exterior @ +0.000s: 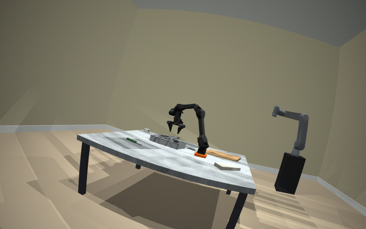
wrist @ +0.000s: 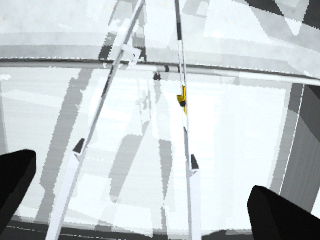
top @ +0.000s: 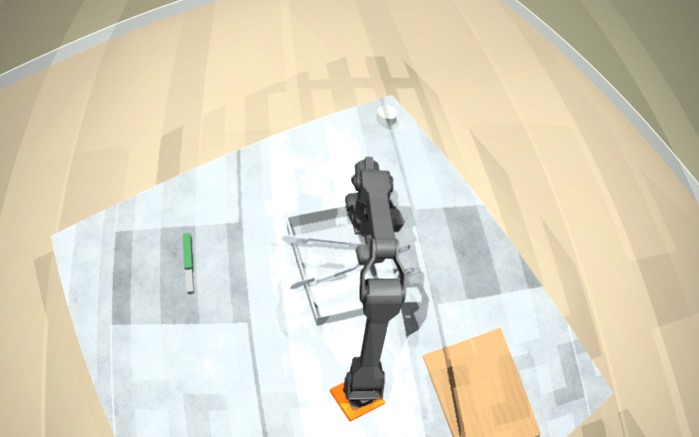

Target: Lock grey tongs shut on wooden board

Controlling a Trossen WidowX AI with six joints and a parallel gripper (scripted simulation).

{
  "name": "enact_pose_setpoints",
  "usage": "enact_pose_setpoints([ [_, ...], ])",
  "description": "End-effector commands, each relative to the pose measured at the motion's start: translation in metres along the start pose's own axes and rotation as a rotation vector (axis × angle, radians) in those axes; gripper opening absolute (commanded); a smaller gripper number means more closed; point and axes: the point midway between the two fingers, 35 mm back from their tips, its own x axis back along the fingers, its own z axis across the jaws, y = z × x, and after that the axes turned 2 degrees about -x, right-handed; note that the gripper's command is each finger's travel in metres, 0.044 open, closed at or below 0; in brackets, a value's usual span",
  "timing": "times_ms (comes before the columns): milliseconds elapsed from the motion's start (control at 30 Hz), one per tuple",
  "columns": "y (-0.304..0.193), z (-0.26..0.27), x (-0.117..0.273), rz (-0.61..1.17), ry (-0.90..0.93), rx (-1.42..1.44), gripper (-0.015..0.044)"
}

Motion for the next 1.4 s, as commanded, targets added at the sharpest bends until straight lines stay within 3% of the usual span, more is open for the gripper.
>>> enact_pose_setpoints([
  [0, -0.003, -0.001, 0.002, 0.017, -0.012, 0.015, 0.044],
  [500, 0.002, 0.005, -0.001, 0.017, -0.011, 0.015, 0.044],
  [1367, 0.002, 0.009, -0.043, 0.017, -0.011, 0.015, 0.044],
])
